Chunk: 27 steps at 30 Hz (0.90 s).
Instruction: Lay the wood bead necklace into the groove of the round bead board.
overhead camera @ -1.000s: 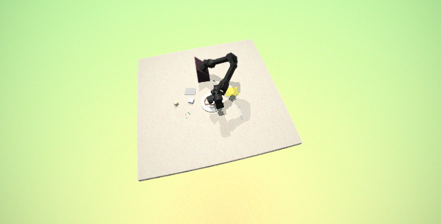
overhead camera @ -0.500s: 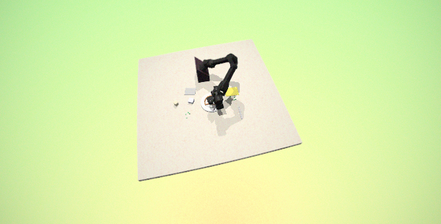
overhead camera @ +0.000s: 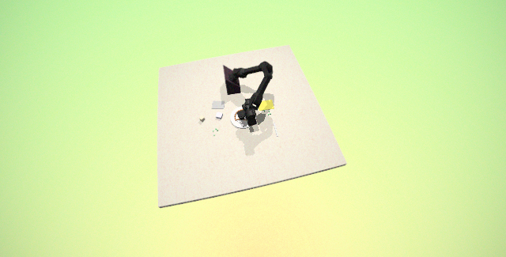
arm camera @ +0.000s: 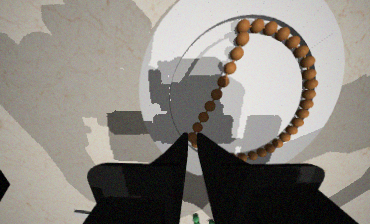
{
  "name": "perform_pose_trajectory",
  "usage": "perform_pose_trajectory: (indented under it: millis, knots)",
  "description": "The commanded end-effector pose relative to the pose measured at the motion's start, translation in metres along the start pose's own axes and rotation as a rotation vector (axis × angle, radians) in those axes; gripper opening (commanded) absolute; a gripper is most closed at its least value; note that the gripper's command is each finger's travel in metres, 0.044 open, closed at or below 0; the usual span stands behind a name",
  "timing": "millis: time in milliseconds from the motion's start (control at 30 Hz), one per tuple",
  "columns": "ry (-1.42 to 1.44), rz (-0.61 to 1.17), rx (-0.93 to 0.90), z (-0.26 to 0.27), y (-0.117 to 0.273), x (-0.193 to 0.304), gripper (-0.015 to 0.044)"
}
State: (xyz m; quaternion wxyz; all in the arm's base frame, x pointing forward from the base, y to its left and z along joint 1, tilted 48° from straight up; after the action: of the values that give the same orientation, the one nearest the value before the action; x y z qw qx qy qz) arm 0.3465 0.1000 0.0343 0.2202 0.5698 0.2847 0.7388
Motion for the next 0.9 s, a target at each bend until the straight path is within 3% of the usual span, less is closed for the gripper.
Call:
perform_pose_trajectory:
  millis: [0,867]
  knots:
    - [0.001,0.0,0.0,0.0001,0.0003,0.0001,0.0]
    - [-0.007,0.003,-0.002,0.004,0.0063,0.0014,0.0]
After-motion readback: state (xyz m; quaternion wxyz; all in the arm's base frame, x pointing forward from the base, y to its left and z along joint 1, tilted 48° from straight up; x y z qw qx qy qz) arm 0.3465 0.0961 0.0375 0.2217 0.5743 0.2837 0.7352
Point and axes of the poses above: the point midway between the two fingers, 35 mm back from their tips, its own y axis back along the fingers, its own z axis across the jaws, x = y × z, the point moved 3 cm from there along y, back along the fingers, and after that the axes turned 6 degrees about y, right-handed, at the moved point
